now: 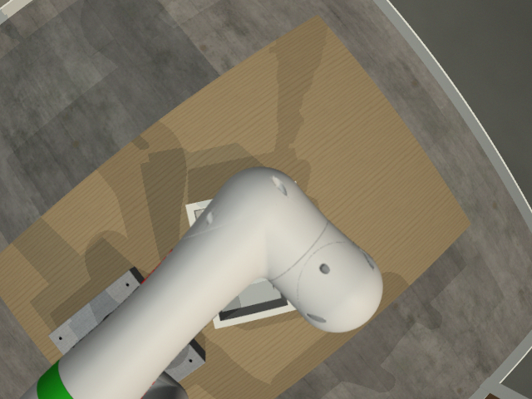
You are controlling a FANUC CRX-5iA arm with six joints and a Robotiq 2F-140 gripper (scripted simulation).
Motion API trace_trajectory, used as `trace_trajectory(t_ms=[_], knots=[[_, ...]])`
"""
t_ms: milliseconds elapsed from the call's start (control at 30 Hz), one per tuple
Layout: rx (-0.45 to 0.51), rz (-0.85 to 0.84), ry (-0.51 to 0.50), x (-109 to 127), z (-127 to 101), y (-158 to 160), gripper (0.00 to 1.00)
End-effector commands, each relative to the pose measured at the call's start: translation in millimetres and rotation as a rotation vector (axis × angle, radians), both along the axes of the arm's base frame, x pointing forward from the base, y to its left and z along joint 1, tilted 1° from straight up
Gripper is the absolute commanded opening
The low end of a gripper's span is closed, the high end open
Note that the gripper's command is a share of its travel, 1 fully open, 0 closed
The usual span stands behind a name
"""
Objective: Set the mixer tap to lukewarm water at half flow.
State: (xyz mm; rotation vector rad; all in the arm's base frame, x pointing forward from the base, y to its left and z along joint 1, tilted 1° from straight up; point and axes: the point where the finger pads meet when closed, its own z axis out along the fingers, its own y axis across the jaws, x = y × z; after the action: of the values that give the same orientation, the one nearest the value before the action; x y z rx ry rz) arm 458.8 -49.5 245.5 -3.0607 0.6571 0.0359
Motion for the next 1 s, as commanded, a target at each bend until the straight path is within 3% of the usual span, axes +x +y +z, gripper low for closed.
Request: trace_trajectory(t_ms=[0,700,967], knots=[[0.0,0.0,0.0,0.1,0.2,0.0,0.0],[0.0,-0.019,0.0,0.1,0.4,0.0,0.0],[-0.005,-0.269,0.004,0.3,3.0,-0.1,0.0]])
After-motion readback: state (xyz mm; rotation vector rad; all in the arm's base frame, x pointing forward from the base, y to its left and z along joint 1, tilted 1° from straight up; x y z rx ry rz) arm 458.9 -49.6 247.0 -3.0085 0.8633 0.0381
